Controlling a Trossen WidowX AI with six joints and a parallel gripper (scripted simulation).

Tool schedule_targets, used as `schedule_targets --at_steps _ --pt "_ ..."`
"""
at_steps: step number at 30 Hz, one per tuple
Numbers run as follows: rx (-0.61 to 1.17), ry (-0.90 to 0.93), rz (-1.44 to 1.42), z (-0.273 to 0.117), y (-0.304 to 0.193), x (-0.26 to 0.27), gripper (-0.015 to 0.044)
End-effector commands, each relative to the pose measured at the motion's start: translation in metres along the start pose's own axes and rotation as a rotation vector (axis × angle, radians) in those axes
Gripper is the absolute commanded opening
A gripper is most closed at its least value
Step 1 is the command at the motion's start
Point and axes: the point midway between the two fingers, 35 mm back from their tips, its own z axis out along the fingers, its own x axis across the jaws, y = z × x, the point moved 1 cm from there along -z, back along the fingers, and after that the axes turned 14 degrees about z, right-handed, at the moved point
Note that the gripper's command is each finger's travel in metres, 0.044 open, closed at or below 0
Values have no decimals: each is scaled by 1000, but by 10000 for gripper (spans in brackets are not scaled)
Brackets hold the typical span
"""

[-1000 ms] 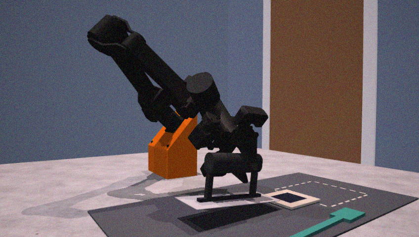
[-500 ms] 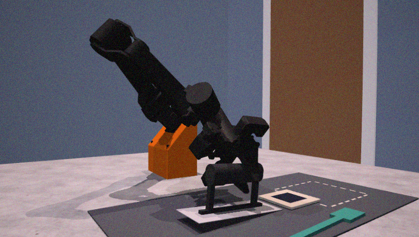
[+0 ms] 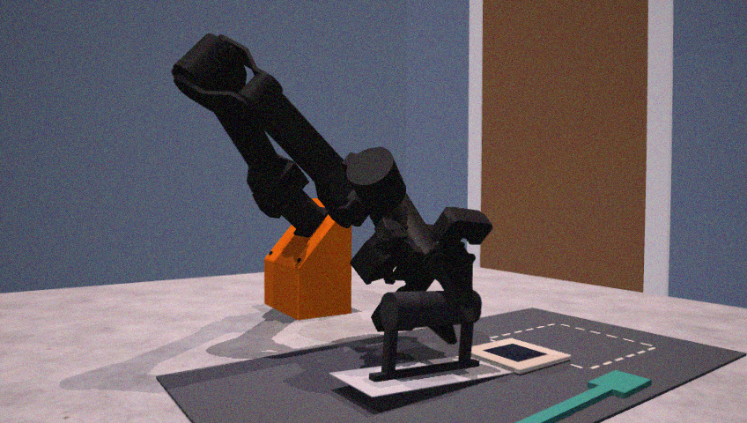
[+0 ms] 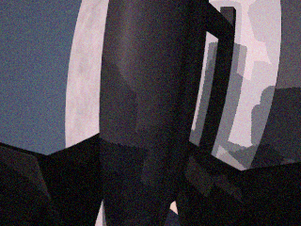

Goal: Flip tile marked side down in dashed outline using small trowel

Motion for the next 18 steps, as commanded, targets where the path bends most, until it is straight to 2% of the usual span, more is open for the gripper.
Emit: schedule_targets --at_steps 1,18 --pt "14 10 0 -1 -10 2 0" --pt "19 9 7 -3 -31 -2 0"
